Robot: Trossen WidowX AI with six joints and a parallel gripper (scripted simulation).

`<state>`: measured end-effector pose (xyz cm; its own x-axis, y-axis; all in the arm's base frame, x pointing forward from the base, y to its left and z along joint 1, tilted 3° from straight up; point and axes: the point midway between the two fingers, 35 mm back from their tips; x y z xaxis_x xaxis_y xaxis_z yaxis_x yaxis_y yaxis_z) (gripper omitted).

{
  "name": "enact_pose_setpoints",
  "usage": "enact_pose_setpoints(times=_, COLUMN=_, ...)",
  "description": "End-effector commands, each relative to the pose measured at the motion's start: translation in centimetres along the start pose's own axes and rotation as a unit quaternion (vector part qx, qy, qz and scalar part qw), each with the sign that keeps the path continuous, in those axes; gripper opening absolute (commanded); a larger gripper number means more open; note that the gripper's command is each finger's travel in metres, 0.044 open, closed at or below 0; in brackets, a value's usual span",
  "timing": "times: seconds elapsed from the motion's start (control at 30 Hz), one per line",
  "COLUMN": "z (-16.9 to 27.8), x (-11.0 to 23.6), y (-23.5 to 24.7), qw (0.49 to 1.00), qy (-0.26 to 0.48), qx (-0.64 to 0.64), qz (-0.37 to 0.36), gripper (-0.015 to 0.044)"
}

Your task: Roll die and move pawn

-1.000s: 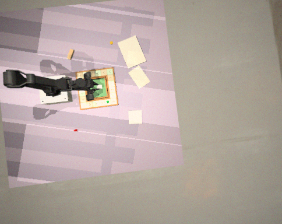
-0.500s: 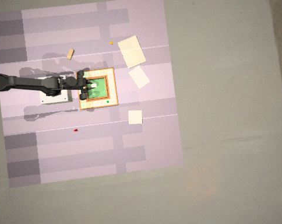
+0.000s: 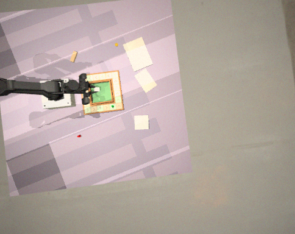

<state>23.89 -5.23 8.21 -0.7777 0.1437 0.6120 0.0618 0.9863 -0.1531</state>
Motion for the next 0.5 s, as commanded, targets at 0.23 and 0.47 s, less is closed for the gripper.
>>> enact_pose_setpoints(times=0.23, z=0.0, x=0.0, y=0.0, qw=1.0, qy=0.0, qx=0.0, qz=0.0, gripper=0.0)
enact_pose_setpoints(times=0.47, z=0.0, x=0.0, y=0.0, qw=1.0, qy=0.0, qx=0.0, qz=0.0, gripper=0.0158)
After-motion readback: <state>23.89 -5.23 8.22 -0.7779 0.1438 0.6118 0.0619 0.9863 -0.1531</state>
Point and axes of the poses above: the point midway between the two fingers, 35 mm back from their tips, its own x axis back along the fingers, its own y axis across the jaws, z = x × y, and after that the axes turned 13 degrees about x, right-handed
